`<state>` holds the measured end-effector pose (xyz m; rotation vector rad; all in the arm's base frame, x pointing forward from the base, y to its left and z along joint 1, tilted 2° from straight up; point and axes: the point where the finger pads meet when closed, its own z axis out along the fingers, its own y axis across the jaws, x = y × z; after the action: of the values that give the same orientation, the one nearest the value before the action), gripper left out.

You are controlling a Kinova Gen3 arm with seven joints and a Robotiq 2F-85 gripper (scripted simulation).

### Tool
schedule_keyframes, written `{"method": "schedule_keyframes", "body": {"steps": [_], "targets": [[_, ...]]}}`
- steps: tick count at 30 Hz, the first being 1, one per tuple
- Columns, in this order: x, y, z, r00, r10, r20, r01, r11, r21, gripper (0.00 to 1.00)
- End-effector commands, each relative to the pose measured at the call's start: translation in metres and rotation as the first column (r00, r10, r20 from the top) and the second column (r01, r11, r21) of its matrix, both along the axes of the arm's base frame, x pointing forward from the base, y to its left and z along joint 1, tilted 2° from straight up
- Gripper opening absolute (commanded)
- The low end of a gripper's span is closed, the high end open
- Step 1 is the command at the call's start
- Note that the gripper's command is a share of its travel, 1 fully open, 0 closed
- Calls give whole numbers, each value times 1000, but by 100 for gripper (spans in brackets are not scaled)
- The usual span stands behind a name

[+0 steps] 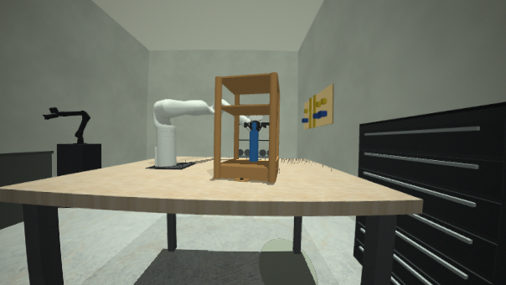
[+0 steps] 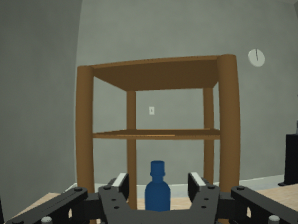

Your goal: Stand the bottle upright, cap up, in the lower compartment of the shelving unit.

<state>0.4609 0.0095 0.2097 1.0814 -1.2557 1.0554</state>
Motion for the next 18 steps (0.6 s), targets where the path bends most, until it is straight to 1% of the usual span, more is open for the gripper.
{"method": "schedule_keyframes", "body": {"steps": [1, 8, 9, 18], "targets": [[0, 1, 2, 1000, 1, 4, -1, 1000, 3, 60], [0, 1, 3, 1000, 1, 4, -1, 1000, 3, 60], [0, 1, 3, 1000, 1, 4, -1, 1000, 3, 100], [0, 1, 3, 1000, 1, 4, -1, 1000, 3, 100]]}}
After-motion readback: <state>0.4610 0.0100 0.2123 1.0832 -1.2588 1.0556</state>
